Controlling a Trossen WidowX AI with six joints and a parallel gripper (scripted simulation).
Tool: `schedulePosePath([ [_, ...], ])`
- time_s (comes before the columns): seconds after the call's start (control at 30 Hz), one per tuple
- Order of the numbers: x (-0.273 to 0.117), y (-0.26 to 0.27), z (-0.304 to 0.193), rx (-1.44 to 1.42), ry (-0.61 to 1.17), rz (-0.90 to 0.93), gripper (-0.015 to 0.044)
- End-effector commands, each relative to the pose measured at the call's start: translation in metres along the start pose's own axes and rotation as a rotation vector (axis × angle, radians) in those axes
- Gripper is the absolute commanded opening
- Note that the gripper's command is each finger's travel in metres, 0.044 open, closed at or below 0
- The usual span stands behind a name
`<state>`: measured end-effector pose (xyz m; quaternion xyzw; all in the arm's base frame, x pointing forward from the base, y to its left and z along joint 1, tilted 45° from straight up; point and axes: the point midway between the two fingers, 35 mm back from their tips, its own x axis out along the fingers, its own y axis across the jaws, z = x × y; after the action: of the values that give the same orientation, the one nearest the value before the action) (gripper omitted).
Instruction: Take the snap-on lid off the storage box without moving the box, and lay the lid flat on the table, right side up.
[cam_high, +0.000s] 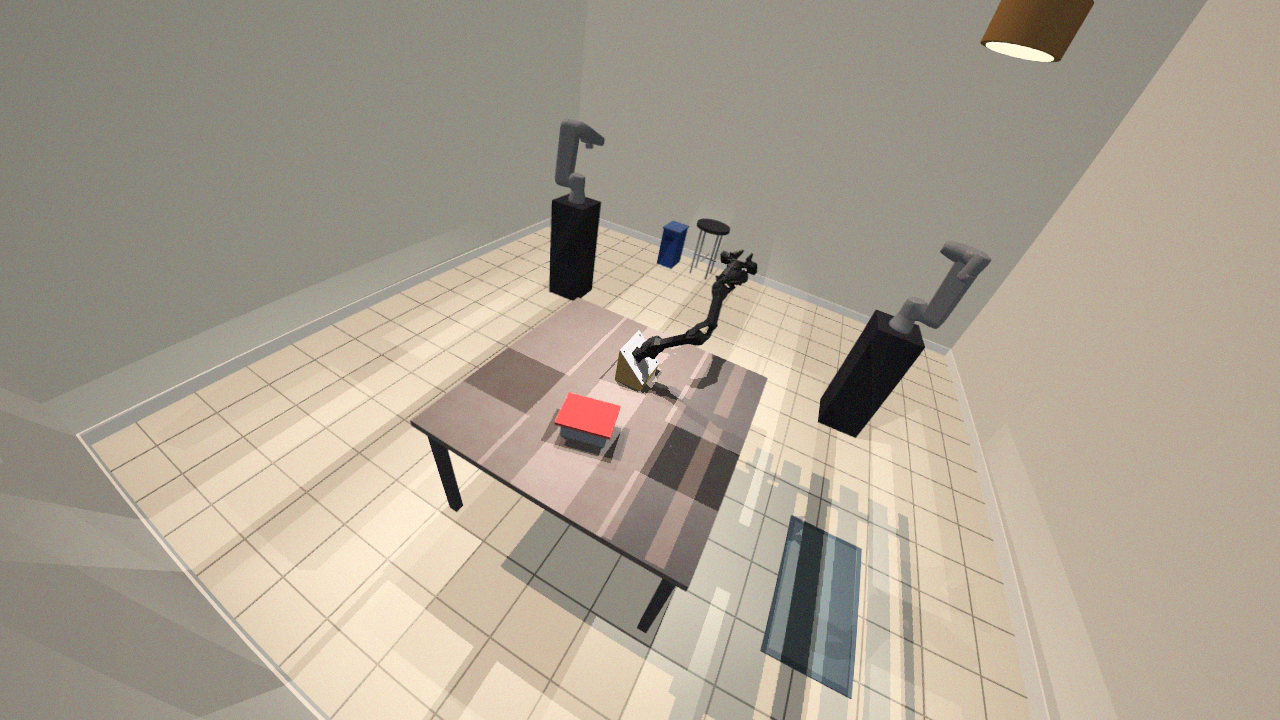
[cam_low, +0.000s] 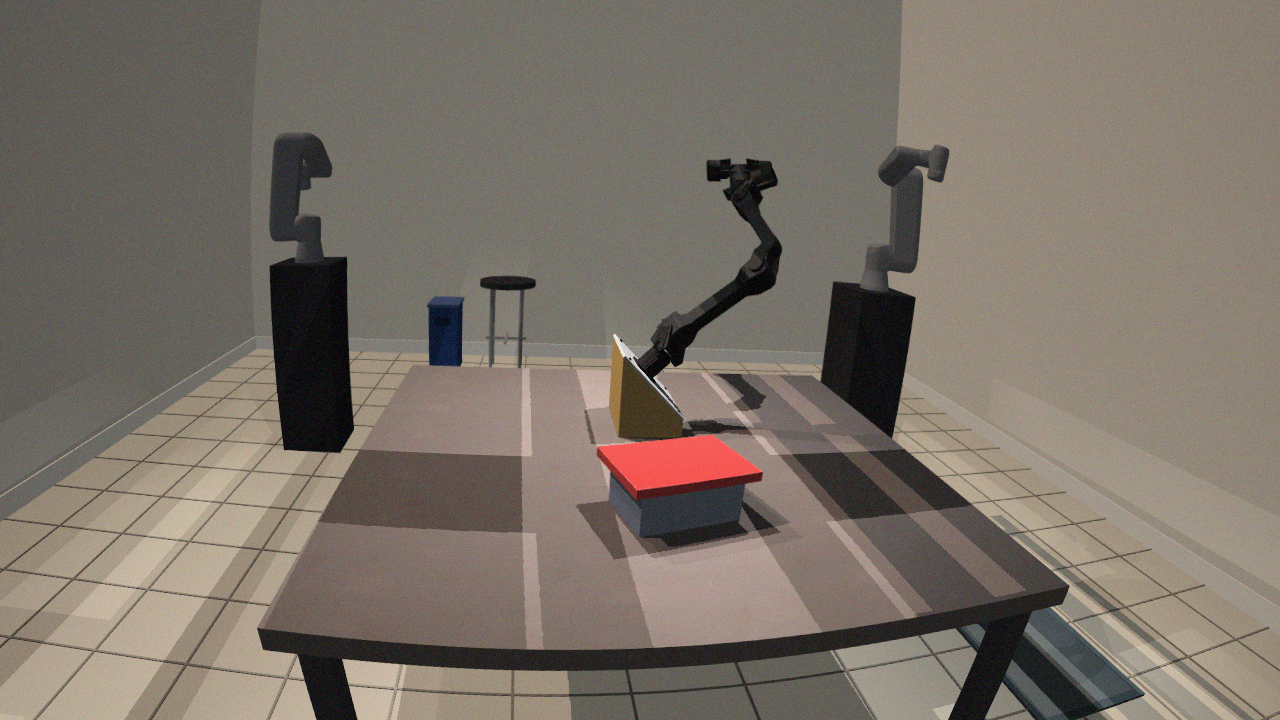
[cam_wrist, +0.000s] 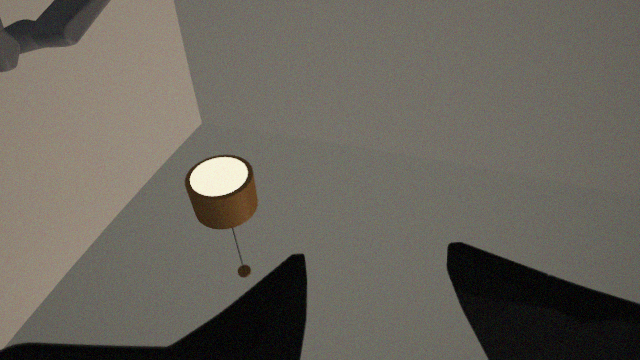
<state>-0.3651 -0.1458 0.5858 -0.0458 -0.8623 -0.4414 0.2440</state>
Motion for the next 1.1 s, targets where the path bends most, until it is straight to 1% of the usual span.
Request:
schedulePosePath([
  [0.0, -0.006, -0.050, -0.023, -0.031, 0.080, -0.127, 0.0235],
  [0.1, -0.012, -0.071, -0.037, -0.041, 0.128, -0.184, 0.0235],
  [0.17, -0.021, -0.097, -0.052, -0.048, 0.188, -0.250, 0.0235],
  [0.37, -0.064, -0.174, -0.105, -0.065, 0.397, -0.457, 0.0235],
  [0.47, -0.073, -0.181, -0.114, -0.085, 0.420, -0.474, 0.0235],
  [0.7, -0.140, -0.247, -0.163, -0.115, 0.649, -0.659, 0.0235],
  [0.77, -0.148, -0.252, -0.168, -0.116, 0.673, -0.677, 0.0235],
  [0.87, -0.186, -0.275, -0.187, -0.121, 0.777, -0.755, 0.0235],
  [1.03, -0.258, -0.308, -0.214, -0.129, 0.968, -0.886, 0.0235],
  [1.07, -0.261, -0.309, -0.215, -0.130, 0.975, -0.890, 0.0235],
])
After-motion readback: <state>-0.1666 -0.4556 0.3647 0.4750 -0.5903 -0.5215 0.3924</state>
